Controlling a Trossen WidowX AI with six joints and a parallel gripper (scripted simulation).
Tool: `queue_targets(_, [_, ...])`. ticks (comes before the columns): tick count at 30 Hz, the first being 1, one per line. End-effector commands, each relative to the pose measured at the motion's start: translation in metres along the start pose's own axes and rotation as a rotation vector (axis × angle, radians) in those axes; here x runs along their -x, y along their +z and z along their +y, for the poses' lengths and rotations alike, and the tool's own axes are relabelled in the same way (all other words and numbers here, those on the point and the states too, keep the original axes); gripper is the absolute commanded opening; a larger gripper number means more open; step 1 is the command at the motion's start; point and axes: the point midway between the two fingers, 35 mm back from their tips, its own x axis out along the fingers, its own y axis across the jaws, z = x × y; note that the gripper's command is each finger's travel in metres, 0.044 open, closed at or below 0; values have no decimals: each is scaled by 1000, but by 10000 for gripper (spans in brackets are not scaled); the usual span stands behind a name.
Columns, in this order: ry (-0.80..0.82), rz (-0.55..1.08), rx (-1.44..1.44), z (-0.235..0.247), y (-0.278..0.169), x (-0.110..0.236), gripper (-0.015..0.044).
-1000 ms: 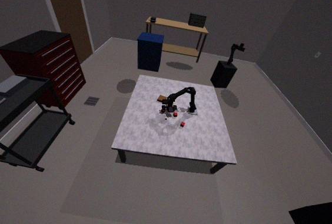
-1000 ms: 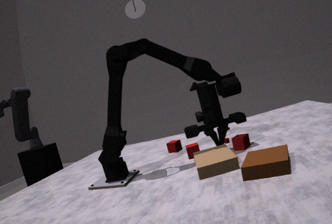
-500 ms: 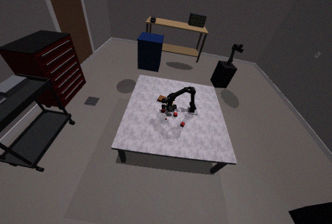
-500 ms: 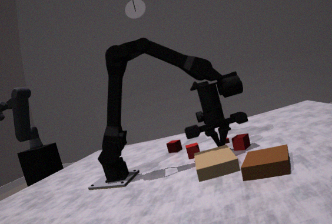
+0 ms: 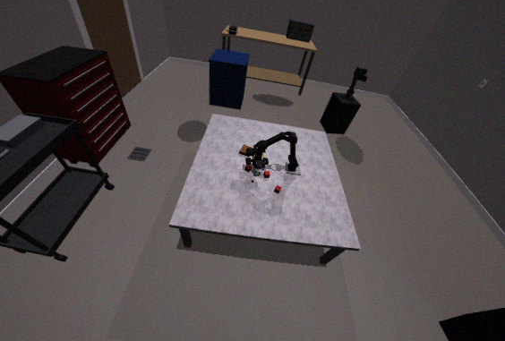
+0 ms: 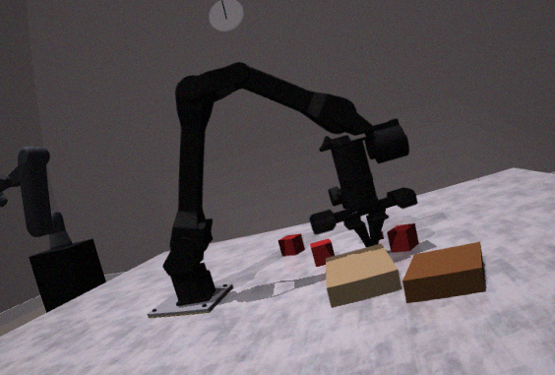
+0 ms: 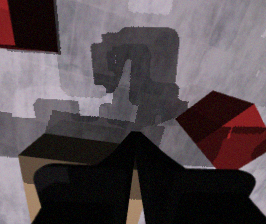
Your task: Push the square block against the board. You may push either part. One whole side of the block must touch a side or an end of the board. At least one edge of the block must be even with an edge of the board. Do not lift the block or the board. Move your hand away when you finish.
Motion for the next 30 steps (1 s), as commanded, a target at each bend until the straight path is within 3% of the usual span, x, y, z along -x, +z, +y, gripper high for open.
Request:
queue_targets(1, [6,8,-1,0,-8,-2,0])
queue_targets(30, [6,10,-1,0,-34,-1,0])
